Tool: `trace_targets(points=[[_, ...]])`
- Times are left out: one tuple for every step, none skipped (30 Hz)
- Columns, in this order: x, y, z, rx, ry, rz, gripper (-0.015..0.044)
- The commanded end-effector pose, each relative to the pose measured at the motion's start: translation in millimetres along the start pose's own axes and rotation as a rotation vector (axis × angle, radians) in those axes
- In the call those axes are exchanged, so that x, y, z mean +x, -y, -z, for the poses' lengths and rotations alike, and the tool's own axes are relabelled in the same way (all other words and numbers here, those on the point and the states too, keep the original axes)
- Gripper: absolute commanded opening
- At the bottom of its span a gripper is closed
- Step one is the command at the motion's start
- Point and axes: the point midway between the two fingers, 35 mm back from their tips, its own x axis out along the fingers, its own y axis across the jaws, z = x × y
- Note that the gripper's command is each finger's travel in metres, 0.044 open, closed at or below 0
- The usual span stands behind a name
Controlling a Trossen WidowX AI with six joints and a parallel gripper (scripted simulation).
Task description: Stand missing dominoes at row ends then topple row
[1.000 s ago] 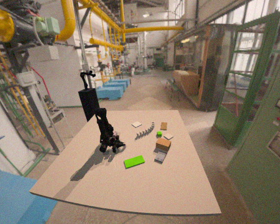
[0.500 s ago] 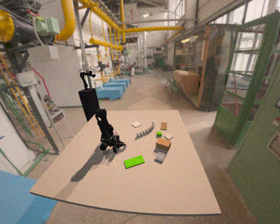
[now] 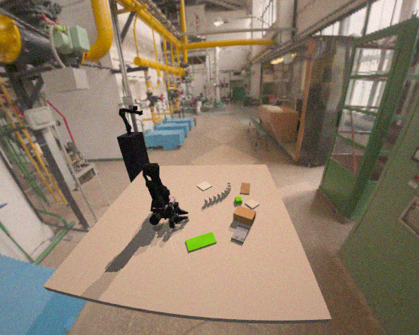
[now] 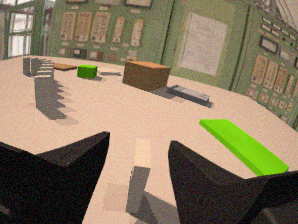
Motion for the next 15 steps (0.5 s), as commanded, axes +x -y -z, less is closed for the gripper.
trace_targets(points=[[0, 0, 0, 0.006, 0.003, -0.001, 0.0312], [0, 0, 0, 0.006, 0.003, -0.001, 0.0339], [0, 0, 0, 0.006, 0.003, -0.001, 0.0365], [0, 0, 0, 0.006, 0.003, -0.001, 0.0391], [0, 0, 0, 0.006, 0.003, -0.001, 0.0417], [0, 0, -1, 0.006, 0.003, -0.001, 0.0440], [0, 0, -2, 0.005, 0.002, -0.001, 0.0440], [-1, 1, -5, 0.004, 0.001, -0.001, 0.0440], [-1, 3, -9, 0.003, 0.001, -0.001, 0.0440], [-2, 3, -13, 0.002, 0.000, -0.001, 0.0440], [-2, 4, -18, 0.002, 0.000, -0.001, 0.0440], [-3, 5, -23, 0.001, 0.000, -0.001, 0.0440], [-4, 5, -28, 0.000, 0.000, -0.001, 0.0440], [-4, 4, -34, -0.001, 0.000, 0.000, 0.0440], [-5, 4, -40, -0.001, 0.000, 0.000, 0.0440]])
